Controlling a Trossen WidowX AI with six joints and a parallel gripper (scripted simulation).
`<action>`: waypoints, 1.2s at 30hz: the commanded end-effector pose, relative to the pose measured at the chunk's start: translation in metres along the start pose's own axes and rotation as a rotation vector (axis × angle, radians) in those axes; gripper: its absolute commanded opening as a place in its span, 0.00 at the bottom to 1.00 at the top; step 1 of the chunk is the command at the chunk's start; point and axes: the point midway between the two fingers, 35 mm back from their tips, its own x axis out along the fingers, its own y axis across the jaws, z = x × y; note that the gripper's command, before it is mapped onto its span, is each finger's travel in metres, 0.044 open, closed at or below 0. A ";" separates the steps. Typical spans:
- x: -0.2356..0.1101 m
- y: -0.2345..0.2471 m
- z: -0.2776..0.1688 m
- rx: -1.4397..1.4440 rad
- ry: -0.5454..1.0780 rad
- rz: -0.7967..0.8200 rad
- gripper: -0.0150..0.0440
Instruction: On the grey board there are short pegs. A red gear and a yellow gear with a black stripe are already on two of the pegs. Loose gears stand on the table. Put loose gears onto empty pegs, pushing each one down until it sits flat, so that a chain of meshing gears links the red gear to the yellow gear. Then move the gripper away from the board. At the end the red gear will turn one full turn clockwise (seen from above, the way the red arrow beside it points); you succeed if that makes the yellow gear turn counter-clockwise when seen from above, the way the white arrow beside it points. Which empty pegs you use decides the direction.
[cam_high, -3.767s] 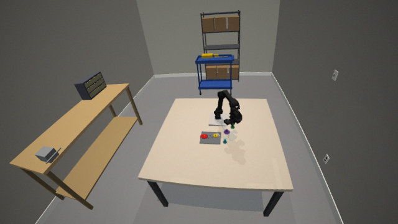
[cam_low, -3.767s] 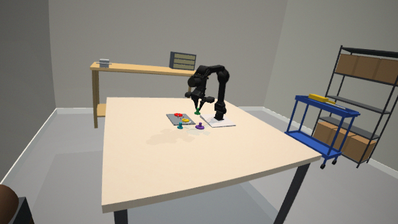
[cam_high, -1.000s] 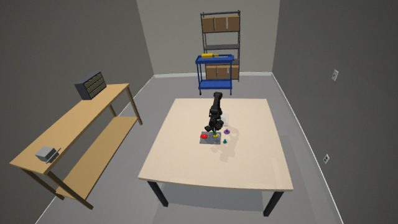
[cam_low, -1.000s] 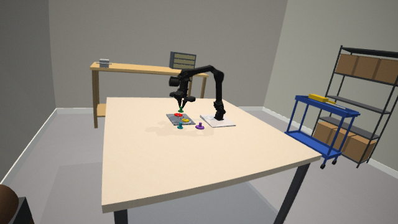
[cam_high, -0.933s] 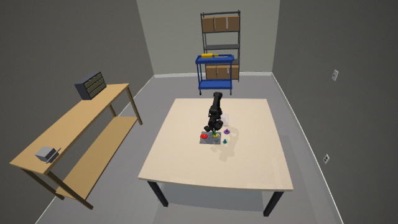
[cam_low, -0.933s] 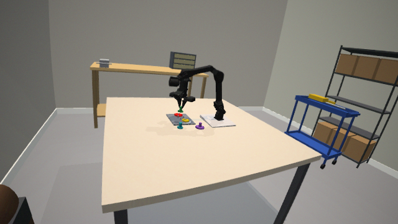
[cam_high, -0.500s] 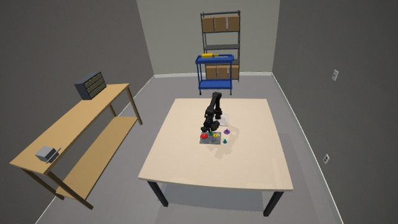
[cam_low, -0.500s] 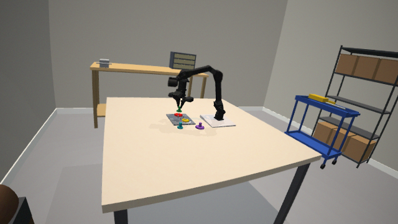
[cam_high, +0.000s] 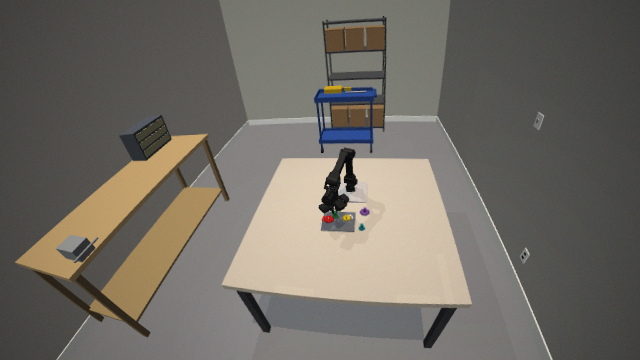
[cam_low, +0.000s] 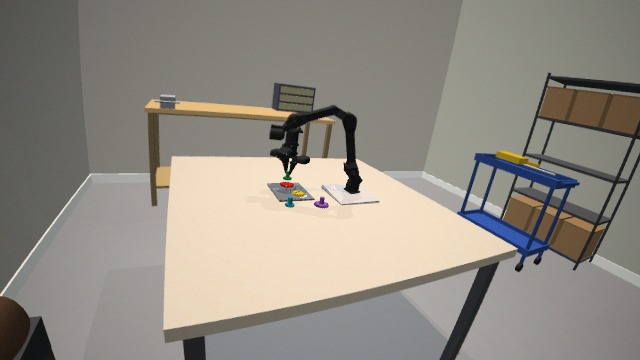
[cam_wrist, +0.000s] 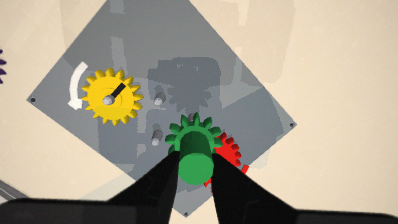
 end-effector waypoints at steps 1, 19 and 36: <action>-0.002 0.000 -0.001 -0.004 0.000 0.003 0.25; 0.001 0.000 -0.001 -0.035 0.000 0.003 0.25; 0.024 0.000 -0.001 -0.199 0.000 0.003 0.25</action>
